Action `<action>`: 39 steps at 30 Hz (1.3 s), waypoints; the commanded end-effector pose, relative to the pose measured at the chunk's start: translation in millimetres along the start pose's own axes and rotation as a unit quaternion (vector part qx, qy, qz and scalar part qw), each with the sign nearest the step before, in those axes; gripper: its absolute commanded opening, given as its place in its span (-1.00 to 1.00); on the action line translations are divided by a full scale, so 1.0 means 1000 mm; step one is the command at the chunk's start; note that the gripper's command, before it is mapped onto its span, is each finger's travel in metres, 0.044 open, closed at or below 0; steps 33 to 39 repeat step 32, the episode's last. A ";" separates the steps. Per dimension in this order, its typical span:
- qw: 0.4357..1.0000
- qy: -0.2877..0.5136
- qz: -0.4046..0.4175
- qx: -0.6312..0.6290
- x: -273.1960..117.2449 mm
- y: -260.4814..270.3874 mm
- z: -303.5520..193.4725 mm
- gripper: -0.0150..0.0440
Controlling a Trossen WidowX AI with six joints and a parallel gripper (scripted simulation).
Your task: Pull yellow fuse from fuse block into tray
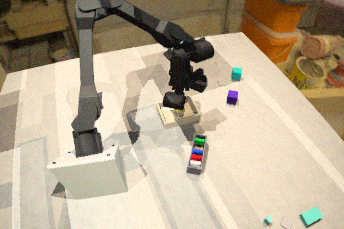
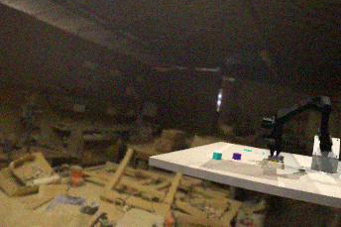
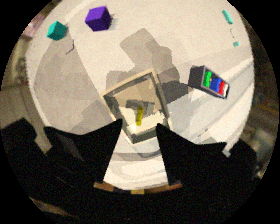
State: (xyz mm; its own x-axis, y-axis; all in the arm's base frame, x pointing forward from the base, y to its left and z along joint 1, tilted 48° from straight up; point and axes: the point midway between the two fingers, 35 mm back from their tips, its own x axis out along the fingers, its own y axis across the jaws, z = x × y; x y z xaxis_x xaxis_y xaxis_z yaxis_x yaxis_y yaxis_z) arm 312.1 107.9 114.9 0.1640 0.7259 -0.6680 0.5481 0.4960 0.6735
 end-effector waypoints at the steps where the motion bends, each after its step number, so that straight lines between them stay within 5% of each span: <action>1: 1.000 -0.001 -0.001 0.000 -0.008 0.000 0.001 0.63; 5: 1.000 -0.002 -0.003 0.002 -0.037 -0.001 0.001 0.63; 39: 1.000 -0.001 -0.007 0.006 -0.034 -0.003 0.002 0.63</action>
